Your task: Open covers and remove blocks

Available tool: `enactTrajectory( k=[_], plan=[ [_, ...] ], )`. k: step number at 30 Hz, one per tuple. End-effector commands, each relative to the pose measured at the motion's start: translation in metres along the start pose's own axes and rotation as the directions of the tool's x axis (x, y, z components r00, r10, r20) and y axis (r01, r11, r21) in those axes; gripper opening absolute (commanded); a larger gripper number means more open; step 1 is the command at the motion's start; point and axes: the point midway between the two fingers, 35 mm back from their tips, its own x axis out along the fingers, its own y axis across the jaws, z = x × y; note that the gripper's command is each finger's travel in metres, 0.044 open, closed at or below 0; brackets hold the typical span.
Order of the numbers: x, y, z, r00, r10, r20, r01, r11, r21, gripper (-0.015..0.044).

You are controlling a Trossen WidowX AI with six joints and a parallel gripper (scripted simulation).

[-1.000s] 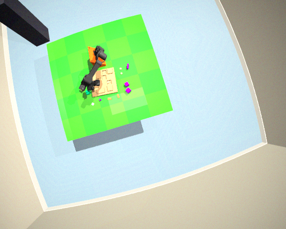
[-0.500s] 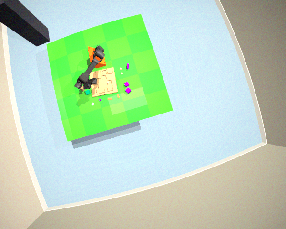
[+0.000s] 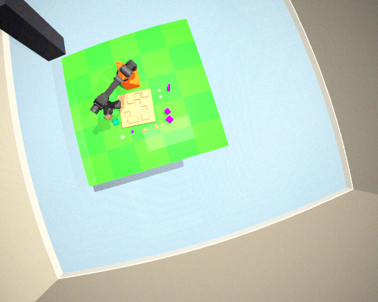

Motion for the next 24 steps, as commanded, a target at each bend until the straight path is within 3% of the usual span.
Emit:
enactTrajectory(
  k=[1,24],
  plan=[
    [0.004,-0.013,-0.008,1.000,0.004,-0.010,-0.004,1.000,0.003,0.0080],
    [0.011,-0.070,-0.048,1.000,0.012,-0.015,-0.012,1.000,0.000,0.0080]
  ],
)
